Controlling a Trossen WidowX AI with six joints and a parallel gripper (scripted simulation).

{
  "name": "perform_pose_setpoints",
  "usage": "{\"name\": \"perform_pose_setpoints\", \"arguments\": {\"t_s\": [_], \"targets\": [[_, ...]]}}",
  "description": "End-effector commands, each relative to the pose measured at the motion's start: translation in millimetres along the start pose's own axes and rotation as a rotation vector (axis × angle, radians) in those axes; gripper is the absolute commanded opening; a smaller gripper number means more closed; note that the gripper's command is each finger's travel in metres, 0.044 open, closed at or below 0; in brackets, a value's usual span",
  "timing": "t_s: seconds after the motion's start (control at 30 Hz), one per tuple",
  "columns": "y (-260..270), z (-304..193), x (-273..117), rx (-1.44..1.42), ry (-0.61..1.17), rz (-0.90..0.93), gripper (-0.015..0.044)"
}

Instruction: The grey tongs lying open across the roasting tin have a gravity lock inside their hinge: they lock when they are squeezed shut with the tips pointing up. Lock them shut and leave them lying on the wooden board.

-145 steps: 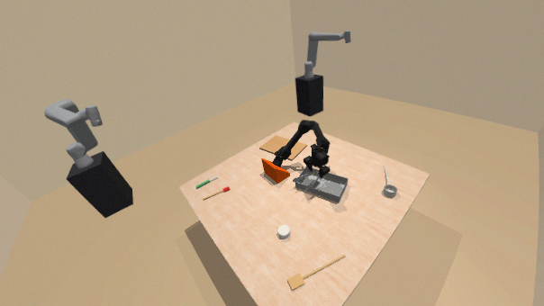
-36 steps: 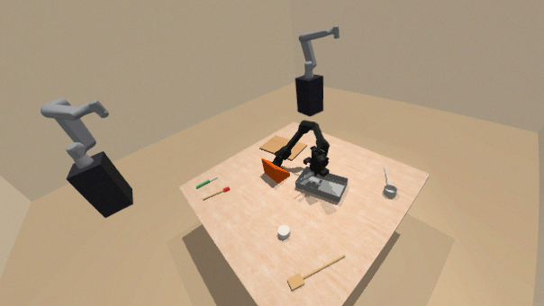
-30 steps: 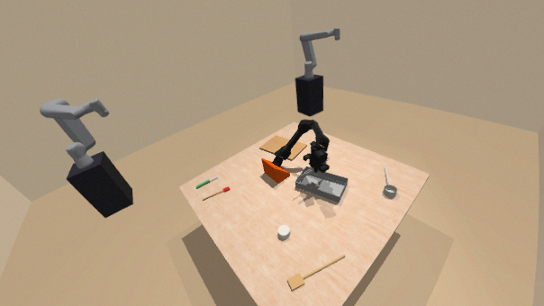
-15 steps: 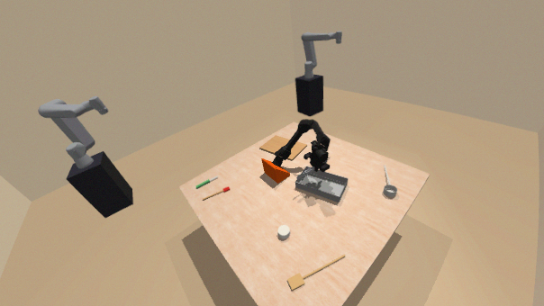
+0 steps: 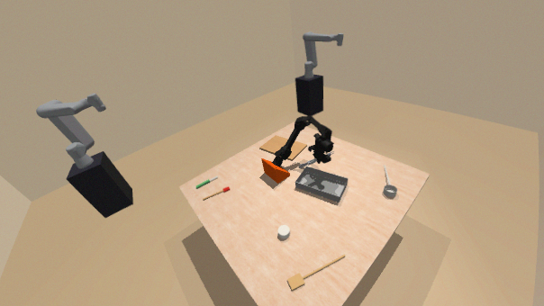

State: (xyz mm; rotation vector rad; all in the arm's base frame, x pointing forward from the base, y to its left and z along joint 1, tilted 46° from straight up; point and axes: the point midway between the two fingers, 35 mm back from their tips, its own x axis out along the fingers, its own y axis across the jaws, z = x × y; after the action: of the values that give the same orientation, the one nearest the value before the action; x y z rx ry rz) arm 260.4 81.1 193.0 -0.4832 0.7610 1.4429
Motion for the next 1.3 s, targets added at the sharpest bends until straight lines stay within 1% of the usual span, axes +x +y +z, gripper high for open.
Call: {"name": "perform_pose_setpoints", "arguments": {"t_s": [0.0,0.5,0.97,1.27], "targets": [[19.5,13.5,-1.1,0.045,-0.001,-0.006,-0.015],[89.5,48.9,-3.1,0.195,-0.008,-0.012,-0.015],[158.4,61.4,-5.6,0.34,-0.034,0.0,-0.015],[166.5,60.7,-2.2,0.364,-0.007,0.016,-0.015]]}}
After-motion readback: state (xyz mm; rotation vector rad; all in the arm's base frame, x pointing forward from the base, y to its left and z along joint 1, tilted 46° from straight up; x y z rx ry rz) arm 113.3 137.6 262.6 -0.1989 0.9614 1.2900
